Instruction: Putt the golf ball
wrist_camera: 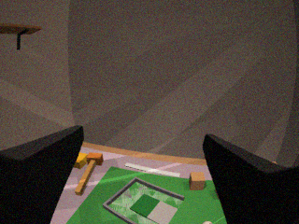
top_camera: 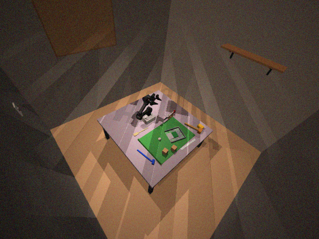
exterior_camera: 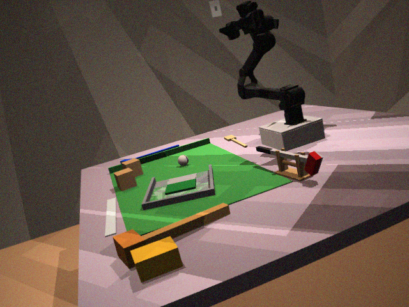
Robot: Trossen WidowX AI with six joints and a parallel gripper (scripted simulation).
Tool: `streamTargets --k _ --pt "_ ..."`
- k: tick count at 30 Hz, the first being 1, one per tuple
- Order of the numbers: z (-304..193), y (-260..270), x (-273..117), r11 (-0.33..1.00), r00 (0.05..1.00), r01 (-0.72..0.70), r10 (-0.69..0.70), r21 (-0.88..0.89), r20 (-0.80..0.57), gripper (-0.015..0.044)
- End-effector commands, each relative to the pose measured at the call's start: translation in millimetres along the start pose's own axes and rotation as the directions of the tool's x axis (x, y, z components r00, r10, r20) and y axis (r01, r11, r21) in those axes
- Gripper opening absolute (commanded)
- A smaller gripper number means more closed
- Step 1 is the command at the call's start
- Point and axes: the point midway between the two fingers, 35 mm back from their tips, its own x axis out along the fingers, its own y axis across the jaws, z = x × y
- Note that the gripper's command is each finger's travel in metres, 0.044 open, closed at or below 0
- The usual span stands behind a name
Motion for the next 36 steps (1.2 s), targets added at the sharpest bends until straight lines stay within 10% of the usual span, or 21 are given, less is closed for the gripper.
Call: streamTargets --k 1,15,28,36 --pt "0.7 0.8 -0.1 1.0 1.0 0.001 -0.001 -0.005 0.003 0.0426" --pt "11.0 143.1 34.5 0.668 0.98 0.041 0.117 -0.743 0.16 0.044" --pt "-108.6 202.5 111.5 0.156 0.931 -0.321 0.236 -0.934 -0.28 0.044" --pt "-241.1 173.0 137.0 -0.031 0.642 -0.757 0.146 -0.652 -0.753 0.044"
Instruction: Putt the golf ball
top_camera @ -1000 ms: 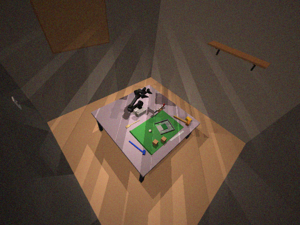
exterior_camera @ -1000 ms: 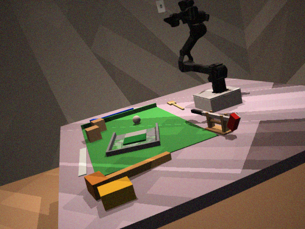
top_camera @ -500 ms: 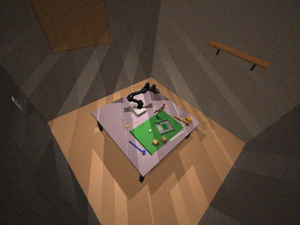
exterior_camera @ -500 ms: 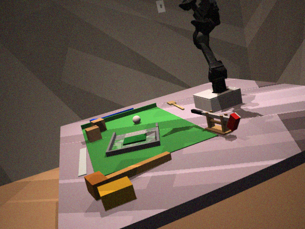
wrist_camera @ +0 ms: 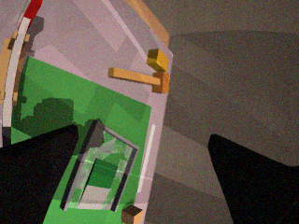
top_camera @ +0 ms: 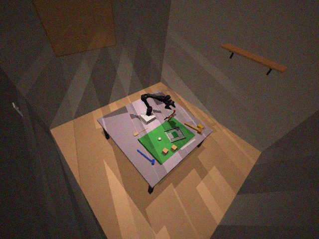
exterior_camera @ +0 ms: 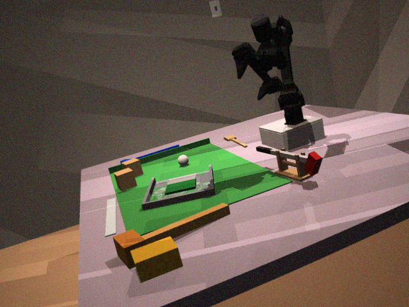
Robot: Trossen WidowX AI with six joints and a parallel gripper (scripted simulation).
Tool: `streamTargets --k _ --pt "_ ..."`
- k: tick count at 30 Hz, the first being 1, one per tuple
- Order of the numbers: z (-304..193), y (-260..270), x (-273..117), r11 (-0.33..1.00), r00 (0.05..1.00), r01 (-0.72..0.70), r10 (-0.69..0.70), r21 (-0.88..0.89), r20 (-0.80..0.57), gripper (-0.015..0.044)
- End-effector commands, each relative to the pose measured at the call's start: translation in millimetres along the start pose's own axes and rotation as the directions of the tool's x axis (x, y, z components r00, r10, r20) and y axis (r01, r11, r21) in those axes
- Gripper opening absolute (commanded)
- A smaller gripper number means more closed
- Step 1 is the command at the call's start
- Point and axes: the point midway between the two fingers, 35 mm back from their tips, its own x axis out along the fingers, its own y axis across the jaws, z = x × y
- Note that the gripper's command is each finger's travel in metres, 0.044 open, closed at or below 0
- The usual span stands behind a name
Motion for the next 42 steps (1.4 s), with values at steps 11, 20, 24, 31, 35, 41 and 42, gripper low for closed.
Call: streamTargets --k 11,20,24,31,35,41,42 --pt "-81.9 151.0 45.0 0.582 0.624 -0.759 0.778 0.292 0.07 0.044" --pt "-83.0 156.9 49.6 0.582 0.624 -0.759 0.778 0.292 0.07 0.044" --pt "-85.7 169.9 58.3 0.582 0.624 -0.759 0.778 0.292 0.07 0.044" --pt "-87.7 180.6 66.1 0.582 0.624 -0.759 0.778 0.292 0.07 0.044" --pt "-89.6 189.0 71.4 0.582 0.624 -0.759 0.778 0.292 0.07 0.044" --pt "-90.0 191.0 72.9 0.582 0.624 -0.759 0.778 0.292 0.07 0.044" --pt "-90.2 192.0 73.6 0.582 0.624 -0.759 0.778 0.292 0.07 0.044"
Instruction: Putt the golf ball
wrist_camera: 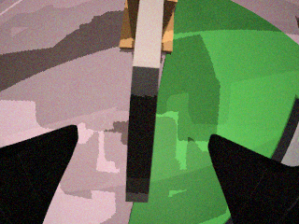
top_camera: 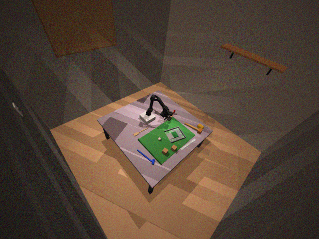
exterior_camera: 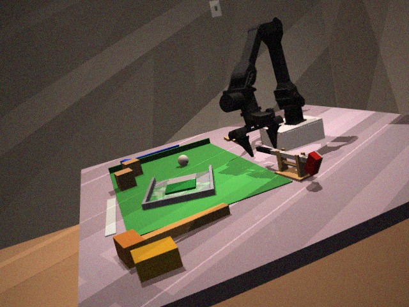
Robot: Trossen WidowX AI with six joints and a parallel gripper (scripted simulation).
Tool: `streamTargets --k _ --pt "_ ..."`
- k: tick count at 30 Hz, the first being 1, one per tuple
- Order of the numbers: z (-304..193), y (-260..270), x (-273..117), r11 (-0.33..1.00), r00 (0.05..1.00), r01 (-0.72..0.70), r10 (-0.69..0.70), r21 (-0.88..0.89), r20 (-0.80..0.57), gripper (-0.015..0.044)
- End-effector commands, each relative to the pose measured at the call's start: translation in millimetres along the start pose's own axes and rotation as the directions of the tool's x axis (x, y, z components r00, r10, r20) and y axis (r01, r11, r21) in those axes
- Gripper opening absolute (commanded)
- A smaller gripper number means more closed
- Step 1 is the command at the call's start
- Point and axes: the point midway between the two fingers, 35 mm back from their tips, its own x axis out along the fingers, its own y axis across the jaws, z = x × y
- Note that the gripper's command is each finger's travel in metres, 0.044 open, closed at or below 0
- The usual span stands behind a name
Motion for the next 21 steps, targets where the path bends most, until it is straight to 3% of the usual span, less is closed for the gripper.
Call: streamTargets --k 1,18,21 --pt "-1.9 2.2 6.5 1.0 1.0 -0.01 0.01 0.004 0.001 0.044" --pt "-6.8 2.7 24.2 1.0 1.0 -0.01 0.01 0.004 0.001 0.044" --pt "-5.8 0.5 21.3 1.0 1.0 -0.001 0.001 0.002 -0.001 0.0361"
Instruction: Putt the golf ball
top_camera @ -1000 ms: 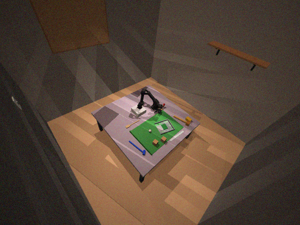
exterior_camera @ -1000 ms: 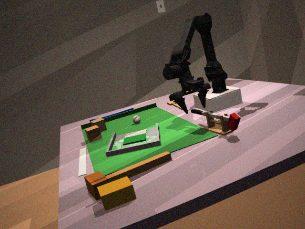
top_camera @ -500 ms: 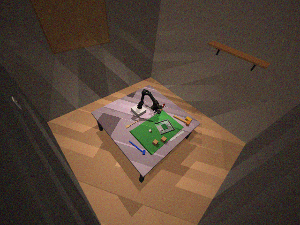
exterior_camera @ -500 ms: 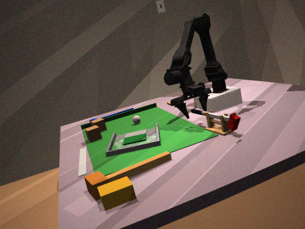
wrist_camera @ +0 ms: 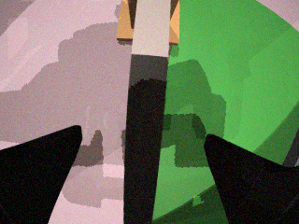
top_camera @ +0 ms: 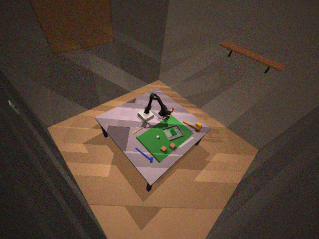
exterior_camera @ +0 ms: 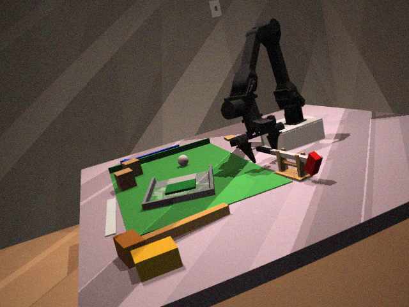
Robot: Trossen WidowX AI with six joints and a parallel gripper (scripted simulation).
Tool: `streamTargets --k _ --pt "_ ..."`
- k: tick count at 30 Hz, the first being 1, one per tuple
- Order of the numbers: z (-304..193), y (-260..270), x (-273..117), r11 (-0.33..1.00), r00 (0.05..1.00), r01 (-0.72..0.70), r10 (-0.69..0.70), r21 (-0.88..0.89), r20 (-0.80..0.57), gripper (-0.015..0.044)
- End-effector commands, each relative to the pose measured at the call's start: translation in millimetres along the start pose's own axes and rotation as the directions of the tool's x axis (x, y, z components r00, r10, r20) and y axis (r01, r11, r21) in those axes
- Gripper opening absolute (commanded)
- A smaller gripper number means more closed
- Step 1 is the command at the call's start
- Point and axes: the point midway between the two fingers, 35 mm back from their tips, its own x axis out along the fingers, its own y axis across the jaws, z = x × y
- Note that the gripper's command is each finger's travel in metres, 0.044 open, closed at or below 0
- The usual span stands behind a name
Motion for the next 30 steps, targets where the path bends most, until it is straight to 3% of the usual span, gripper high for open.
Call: streamTargets --k 1,12,21,30 --pt "0.2 -0.2 -0.4 1.0 1.0 0.001 -0.001 0.0 0.0 0.0335" --pt "0.2 -0.2 -0.4 1.0 1.0 0.001 -0.001 0.0 0.0 0.0046" --pt "2.3 -1.5 -6.4 1.0 1.0 0.001 -0.001 0.0 0.0 0.0" --pt "17.8 -5.5 -59.5 1.0 1.0 0.001 -0.001 0.0 0.0 0.0"
